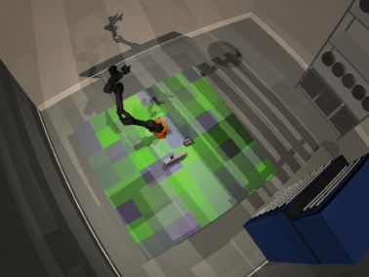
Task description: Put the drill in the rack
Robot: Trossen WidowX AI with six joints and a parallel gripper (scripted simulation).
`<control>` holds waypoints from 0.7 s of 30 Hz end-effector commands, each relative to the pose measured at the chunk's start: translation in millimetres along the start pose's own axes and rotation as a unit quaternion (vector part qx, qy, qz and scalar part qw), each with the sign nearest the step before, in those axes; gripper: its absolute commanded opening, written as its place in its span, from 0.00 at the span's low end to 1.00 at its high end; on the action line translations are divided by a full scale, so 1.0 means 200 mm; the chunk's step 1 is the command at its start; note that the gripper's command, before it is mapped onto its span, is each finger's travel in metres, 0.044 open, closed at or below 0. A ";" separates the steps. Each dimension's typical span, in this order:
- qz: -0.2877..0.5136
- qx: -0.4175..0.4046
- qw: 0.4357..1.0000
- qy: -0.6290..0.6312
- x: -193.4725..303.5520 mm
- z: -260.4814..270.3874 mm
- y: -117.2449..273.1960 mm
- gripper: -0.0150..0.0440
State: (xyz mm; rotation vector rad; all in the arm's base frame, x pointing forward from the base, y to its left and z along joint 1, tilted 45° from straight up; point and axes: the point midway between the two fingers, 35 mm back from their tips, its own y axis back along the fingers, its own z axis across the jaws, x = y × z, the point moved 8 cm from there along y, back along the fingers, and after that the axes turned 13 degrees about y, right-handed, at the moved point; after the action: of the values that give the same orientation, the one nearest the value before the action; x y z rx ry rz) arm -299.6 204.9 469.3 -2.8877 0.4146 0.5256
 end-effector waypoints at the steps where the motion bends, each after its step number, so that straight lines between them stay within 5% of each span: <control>1: 0.000 0.000 1.000 0.000 0.00 0.00 0.00 0.89; 11: -0.011 0.009 0.999 0.045 0.01 0.00 -0.03 0.44; 15: 0.022 0.020 0.986 0.164 0.06 0.09 -0.26 0.26; 21: 0.072 0.010 0.942 0.329 0.24 0.23 -0.62 0.25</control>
State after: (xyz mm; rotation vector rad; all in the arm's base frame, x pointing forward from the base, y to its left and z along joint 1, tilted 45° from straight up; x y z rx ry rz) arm -255.6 292.7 439.7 -2.9465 0.6448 -0.2281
